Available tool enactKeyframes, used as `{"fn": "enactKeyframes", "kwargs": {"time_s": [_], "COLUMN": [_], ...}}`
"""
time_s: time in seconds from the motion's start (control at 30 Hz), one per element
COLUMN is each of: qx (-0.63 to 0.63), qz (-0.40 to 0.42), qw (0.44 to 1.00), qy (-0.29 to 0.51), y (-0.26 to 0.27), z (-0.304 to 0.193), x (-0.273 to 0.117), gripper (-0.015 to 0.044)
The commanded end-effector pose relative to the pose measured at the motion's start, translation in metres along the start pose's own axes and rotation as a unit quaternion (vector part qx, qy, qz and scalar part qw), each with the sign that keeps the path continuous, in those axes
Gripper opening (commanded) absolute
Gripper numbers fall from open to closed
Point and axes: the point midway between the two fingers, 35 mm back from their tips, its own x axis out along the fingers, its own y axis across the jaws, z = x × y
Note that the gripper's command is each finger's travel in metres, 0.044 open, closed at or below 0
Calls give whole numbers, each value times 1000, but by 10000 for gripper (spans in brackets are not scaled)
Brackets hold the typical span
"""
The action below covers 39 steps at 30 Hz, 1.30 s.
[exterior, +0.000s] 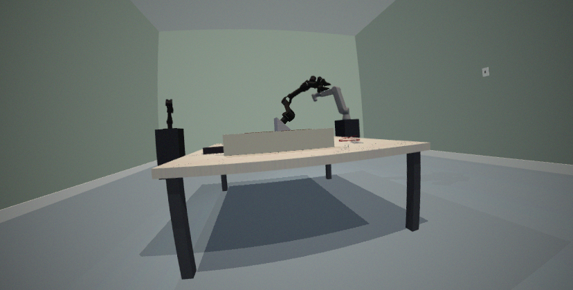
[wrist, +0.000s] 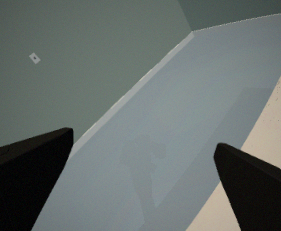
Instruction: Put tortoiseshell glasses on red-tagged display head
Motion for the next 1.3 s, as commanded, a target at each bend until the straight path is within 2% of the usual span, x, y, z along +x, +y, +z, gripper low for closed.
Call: {"fn": "enactKeyframes", "kwargs": {"time_s": [0.0,0.23,0.33,0.53,0.87,1.03,1.27], "qx": [0,0,-35,-186,-310,-400,-473], "qz": [0,0,-22,-113,-244,-274,-278], "qw": [1000,1000,999,975,911,851,782], "qy": [0,0,3,40,116,203,297], "y": [0,0,-17,-91,-212,-274,-335], "z": [0,0,4,15,31,32,30], "x": [0,0,11,49,76,78,70], "gripper": [426,440,361,204,200,200,200]}}
